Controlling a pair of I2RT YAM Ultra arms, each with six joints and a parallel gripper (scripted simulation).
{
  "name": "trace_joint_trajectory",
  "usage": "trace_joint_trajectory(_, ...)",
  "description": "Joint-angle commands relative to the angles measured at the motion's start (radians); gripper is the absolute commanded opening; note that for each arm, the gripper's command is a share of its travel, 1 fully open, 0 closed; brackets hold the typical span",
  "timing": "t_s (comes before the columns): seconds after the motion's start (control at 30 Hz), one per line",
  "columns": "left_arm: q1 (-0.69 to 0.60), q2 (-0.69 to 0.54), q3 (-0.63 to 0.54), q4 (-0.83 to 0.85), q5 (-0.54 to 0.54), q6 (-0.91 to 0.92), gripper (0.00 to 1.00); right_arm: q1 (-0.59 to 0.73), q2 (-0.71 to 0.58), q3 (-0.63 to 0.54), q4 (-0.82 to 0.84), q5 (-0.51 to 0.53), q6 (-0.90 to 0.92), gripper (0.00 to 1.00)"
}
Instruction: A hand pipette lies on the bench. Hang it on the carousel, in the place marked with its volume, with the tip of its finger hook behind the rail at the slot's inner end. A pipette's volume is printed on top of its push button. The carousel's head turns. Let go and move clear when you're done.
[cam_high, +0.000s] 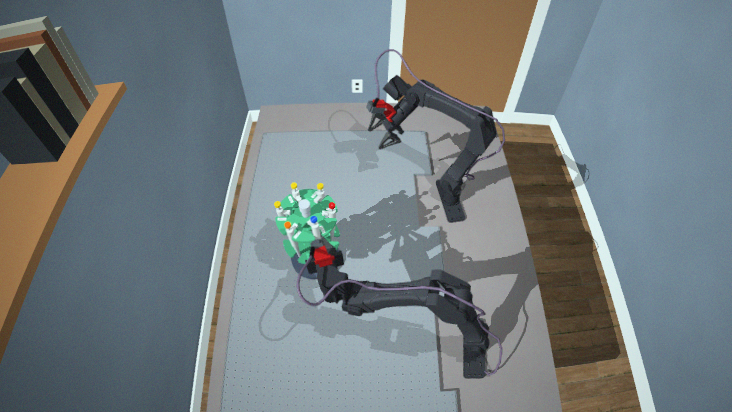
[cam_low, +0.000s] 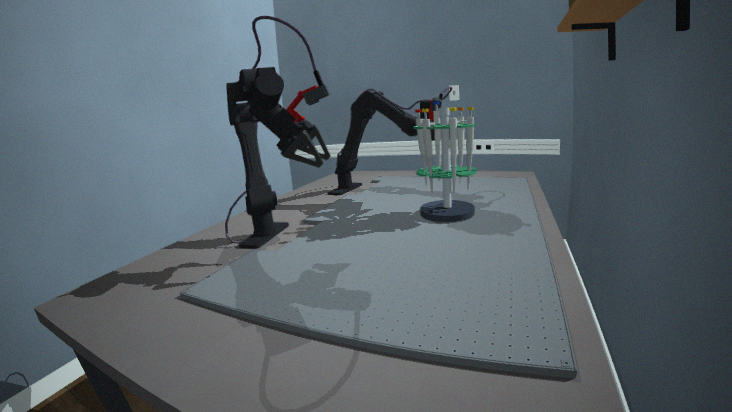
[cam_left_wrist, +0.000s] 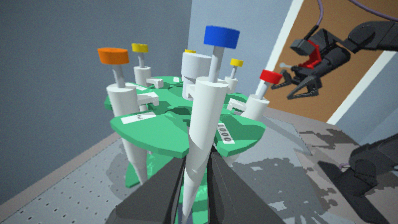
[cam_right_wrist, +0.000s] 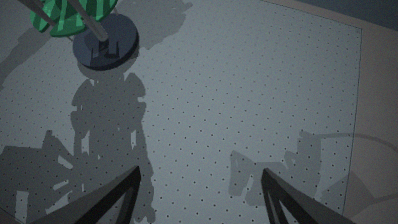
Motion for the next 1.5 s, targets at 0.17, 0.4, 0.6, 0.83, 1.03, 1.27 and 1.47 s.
trace_joint_trajectory(0.17,0.031,0.080,0.158,-0.029,0.177,-0.005,0.12,-0.008,0.000,0.024,0.014,-0.021,-0.005,1.00)
trace_joint_trajectory(0.4,0.015,0.080,0.218,-0.057,0.233,0.004,0.12,-0.008,0.000,0.024,0.014,-0.021,-0.005,1.00)
trace_joint_trajectory(0.6,0.015,0.077,0.216,-0.038,0.234,0.008,0.12,-0.008,0.000,0.024,0.014,-0.021,-0.005,1.00)
trace_joint_trajectory(0.83,0.015,0.077,0.216,-0.038,0.234,0.007,0.12,-0.008,0.000,0.024,0.014,-0.021,-0.005,1.00)
trace_joint_trajectory(1.03,0.015,0.076,0.215,-0.037,0.234,0.007,0.12,-0.008,0.000,0.024,0.014,-0.021,-0.005,1.00)
trace_joint_trajectory(1.27,0.015,0.076,0.215,-0.037,0.234,0.006,0.12,-0.008,0.000,0.024,0.014,-0.021,-0.005,1.00)
trace_joint_trajectory(1.47,0.015,0.076,0.215,-0.037,0.234,0.006,0.12,-0.008,0.000,0.024,0.014,-0.021,-0.005,1.00)
